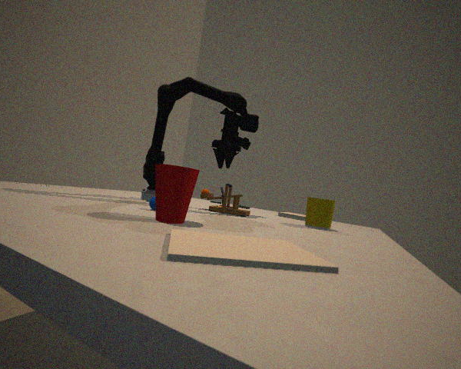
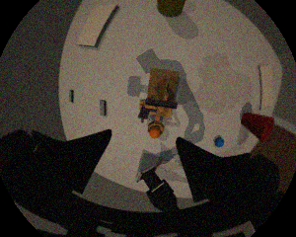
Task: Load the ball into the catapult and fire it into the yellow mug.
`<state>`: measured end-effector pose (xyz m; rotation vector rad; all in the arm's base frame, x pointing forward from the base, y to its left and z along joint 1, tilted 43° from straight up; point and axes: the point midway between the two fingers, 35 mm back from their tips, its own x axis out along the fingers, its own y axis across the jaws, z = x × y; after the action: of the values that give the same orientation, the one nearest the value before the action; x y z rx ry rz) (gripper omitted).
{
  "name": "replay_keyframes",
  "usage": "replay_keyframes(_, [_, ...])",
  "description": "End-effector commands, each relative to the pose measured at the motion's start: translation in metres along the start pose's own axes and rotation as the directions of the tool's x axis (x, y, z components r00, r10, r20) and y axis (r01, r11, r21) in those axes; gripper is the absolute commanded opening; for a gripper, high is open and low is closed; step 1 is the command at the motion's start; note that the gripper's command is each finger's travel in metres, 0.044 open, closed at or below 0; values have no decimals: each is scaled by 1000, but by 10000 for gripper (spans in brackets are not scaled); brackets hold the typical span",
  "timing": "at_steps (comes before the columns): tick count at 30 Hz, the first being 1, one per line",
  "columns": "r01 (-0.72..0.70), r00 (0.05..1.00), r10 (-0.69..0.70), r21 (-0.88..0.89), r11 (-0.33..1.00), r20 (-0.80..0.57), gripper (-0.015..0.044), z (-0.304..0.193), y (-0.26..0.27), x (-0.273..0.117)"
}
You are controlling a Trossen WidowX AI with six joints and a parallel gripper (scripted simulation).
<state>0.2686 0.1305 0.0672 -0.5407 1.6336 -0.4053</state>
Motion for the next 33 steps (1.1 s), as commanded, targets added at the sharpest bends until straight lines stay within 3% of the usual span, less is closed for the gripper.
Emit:
replay_keyframes(1, [-24, 993, 25, -9, 1000, 114, 440, 37, 7, -14])
replay_keyframes(9, [-27, 927, 27, -6, 1000, 373, 440, 127, 19, -51])
replay_keyframes(20, [25, 755, -76, 88, 996, 651, 440, 230, 10, -110])
replay_keyframes(33, [32, 728, -97, 107, 994, 678, 440, 241, 8, -116])
